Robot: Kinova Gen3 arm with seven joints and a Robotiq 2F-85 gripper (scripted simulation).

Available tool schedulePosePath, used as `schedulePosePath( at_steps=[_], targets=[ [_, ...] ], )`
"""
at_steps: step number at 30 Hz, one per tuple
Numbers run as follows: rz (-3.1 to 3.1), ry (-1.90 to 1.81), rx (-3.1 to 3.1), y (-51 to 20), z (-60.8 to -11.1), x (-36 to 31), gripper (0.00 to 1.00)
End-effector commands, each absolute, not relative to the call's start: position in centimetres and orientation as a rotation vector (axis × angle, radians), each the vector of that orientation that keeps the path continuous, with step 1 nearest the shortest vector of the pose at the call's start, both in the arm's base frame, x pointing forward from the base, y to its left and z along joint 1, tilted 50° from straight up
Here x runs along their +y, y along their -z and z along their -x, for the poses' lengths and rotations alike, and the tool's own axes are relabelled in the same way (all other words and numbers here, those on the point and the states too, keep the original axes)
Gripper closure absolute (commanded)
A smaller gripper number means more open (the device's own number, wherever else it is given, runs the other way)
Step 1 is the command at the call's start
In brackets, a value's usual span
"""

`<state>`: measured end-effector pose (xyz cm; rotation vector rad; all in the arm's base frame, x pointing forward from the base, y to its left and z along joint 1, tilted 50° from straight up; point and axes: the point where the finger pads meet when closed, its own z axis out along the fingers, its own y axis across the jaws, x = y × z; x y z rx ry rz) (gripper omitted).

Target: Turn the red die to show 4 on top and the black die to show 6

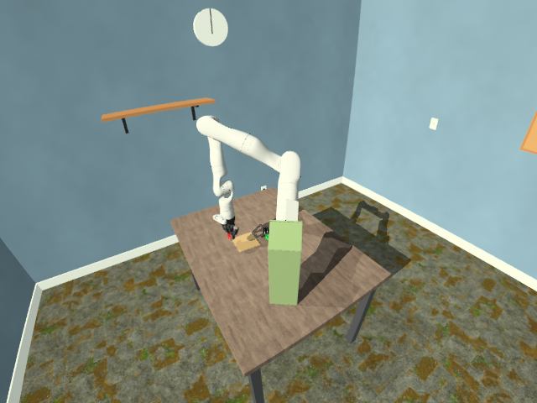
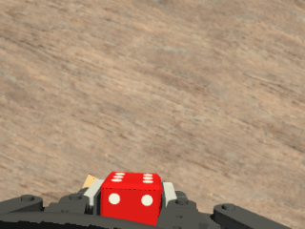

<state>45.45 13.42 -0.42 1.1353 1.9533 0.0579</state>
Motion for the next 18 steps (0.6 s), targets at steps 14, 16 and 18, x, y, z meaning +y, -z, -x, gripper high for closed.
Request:
schedulePosePath(
  at_steps=[14, 16, 18],
  targets=[
    [-1.39, -0.193, 1.803, -3.7, -43.2, 4.4, 0.74],
    [-1.392, -0.195, 1.801, -3.7, -43.2, 4.4, 0.74],
    [-1.392, -0.196, 1.801, -3.8, -43.2, 4.4, 0.74]
  ],
)
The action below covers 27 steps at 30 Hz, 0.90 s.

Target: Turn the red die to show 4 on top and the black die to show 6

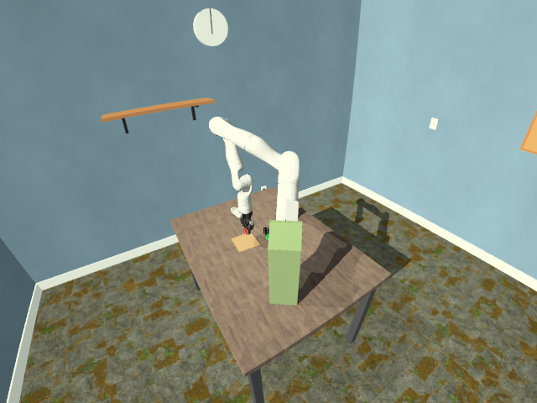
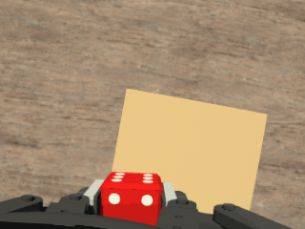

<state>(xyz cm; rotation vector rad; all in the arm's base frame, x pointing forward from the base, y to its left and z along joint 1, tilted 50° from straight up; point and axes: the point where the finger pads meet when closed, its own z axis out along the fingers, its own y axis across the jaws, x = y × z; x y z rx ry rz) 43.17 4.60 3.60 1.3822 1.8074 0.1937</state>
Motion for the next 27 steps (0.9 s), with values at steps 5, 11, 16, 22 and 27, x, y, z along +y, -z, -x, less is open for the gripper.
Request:
schedulePosePath(
  at_steps=[5, 11, 16, 22, 27],
  targets=[
    [-1.392, -0.196, 1.801, -3.8, -43.2, 4.4, 0.74],
    [-1.392, -0.196, 1.801, -3.8, -43.2, 4.4, 0.74],
    [-1.392, -0.196, 1.801, -3.7, -43.3, 4.3, 0.74],
    [-1.392, -0.196, 1.801, -3.1, -43.9, 4.0, 0.74],
    [-1.392, -0.196, 1.801, -1.9, -45.2, 3.3, 0.74]
  ],
)
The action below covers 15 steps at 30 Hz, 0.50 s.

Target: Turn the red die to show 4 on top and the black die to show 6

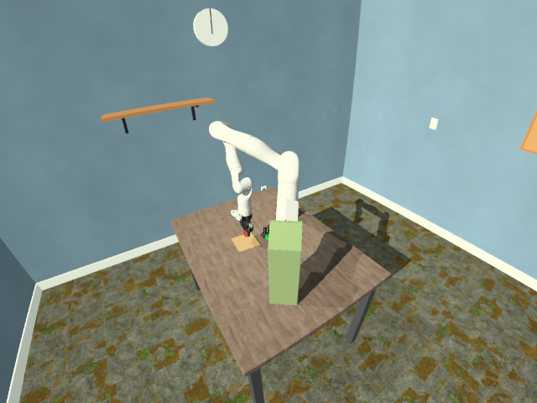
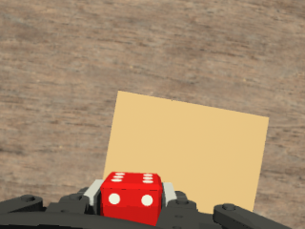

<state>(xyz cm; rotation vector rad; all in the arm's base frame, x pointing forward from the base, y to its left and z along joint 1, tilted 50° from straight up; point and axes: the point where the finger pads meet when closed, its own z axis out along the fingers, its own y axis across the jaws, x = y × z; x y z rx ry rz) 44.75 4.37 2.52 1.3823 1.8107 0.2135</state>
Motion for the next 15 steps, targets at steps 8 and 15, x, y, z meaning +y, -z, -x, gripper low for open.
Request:
schedulePosePath(
  at_steps=[8, 15],
  targets=[
    [-1.392, -0.196, 1.801, 0.0, -47.2, 2.3, 0.74],
    [-1.392, -0.196, 1.801, 1.9, -49.2, 1.2, 0.74]
  ],
)
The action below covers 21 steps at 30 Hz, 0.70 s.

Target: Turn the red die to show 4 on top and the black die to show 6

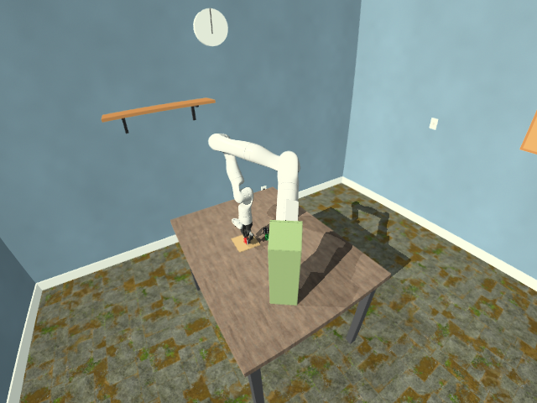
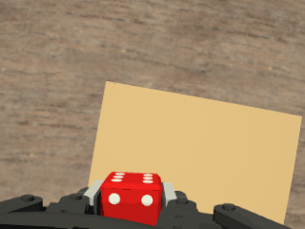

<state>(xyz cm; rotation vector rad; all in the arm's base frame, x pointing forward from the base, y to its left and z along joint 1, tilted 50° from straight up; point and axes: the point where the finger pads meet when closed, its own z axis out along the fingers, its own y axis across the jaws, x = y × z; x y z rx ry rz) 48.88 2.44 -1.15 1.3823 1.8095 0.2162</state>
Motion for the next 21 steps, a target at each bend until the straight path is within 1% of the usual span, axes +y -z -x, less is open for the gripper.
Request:
schedulePosePath(
  at_steps=[1, 21],
  targets=[
    [-1.392, -0.196, 1.801, 2.04, -49.35, 1.15, 0.74],
    [-1.392, -0.196, 1.801, 2.42, -49.75, 0.94, 0.74]
  ],
)
